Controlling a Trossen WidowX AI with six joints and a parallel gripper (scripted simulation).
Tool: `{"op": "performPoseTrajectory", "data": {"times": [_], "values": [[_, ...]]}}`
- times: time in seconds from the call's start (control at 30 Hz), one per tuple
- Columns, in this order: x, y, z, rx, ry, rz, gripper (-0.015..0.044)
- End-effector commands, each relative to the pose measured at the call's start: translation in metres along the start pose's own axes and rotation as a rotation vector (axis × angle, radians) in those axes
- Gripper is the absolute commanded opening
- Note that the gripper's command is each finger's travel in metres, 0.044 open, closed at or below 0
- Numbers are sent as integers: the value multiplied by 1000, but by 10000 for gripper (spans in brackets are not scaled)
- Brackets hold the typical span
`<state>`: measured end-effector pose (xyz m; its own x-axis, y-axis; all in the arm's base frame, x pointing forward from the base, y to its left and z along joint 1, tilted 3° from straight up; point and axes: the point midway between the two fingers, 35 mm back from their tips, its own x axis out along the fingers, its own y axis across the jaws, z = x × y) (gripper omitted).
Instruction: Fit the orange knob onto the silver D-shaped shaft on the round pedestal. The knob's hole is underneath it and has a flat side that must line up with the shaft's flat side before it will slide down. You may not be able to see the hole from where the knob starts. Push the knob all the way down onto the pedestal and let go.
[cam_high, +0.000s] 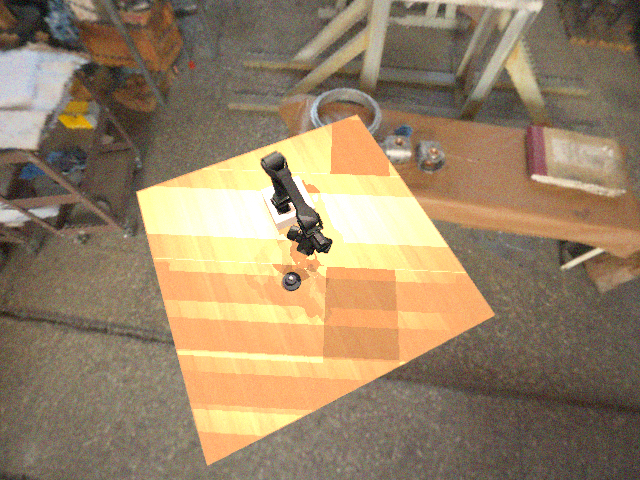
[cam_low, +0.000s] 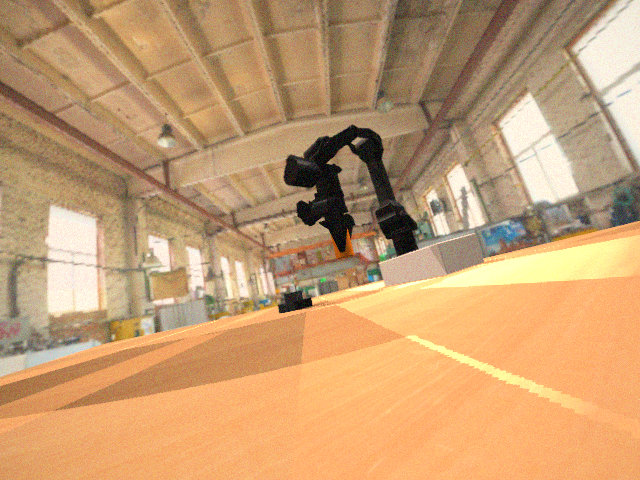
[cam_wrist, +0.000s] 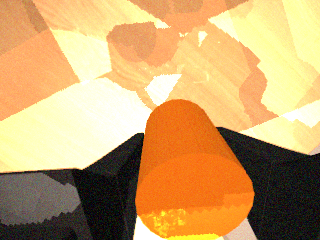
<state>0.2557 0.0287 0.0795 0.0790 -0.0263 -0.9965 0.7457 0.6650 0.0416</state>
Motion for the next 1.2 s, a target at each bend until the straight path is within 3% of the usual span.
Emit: {"op": "performPoseTrajectory", "data": {"times": [0.0, 0.4, 1.17], "values": [[-32, -1, -3, 17, 0, 7, 0], [-48, -3, -7, 20, 4, 29, 0], [-95, 14, -25, 17, 0, 528, 0]]}}
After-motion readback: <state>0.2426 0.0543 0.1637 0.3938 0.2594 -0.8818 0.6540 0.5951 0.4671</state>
